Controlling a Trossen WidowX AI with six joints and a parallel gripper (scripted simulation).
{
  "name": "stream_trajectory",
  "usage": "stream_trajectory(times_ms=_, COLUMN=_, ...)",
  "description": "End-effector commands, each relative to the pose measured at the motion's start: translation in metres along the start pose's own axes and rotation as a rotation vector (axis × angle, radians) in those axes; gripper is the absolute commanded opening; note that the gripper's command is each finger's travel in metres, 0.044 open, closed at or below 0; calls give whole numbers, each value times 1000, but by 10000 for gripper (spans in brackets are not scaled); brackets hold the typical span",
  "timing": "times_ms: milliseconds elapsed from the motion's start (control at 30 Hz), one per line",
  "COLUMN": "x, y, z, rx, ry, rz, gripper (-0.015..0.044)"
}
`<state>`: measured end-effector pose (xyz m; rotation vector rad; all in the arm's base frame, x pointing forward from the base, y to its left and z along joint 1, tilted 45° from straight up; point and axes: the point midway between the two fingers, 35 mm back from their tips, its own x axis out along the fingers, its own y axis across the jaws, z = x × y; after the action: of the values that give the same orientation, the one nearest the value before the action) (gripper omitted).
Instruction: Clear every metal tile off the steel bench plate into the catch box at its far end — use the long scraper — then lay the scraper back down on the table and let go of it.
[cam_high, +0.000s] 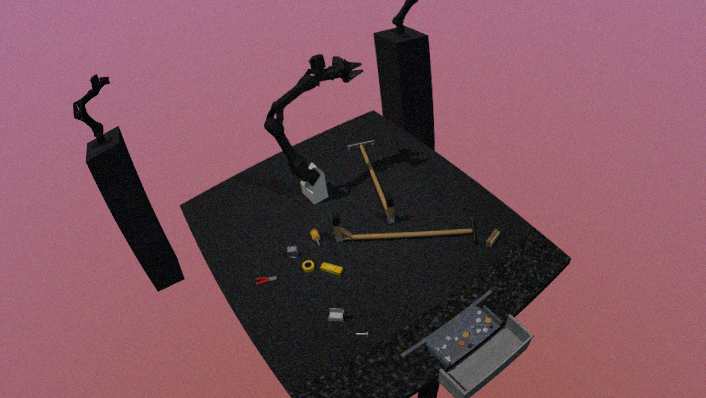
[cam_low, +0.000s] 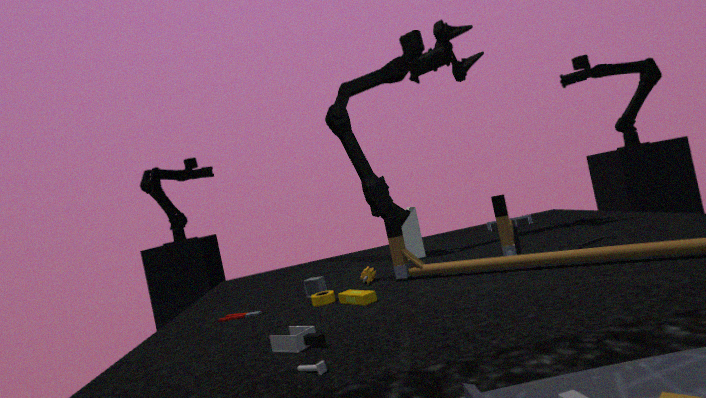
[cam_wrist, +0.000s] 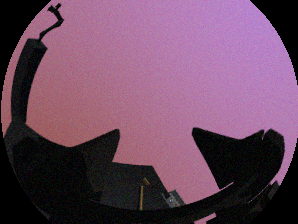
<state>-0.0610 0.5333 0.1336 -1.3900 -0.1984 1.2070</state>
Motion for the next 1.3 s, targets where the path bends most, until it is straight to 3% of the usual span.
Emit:
stream_trajectory(times_ms=0, x=1, y=-10, z=-27, rx=73, ry=65, rz=-8, gripper=440)
stream_trajectory(times_ms=600, x=-11, y=-55, z=-147, rx=432, ry=343, rz=-109, gripper=440)
stream_trajectory(times_ms=1267, x=-55, y=-79, z=-273, rx=801, ry=614, rz=-315, gripper=440)
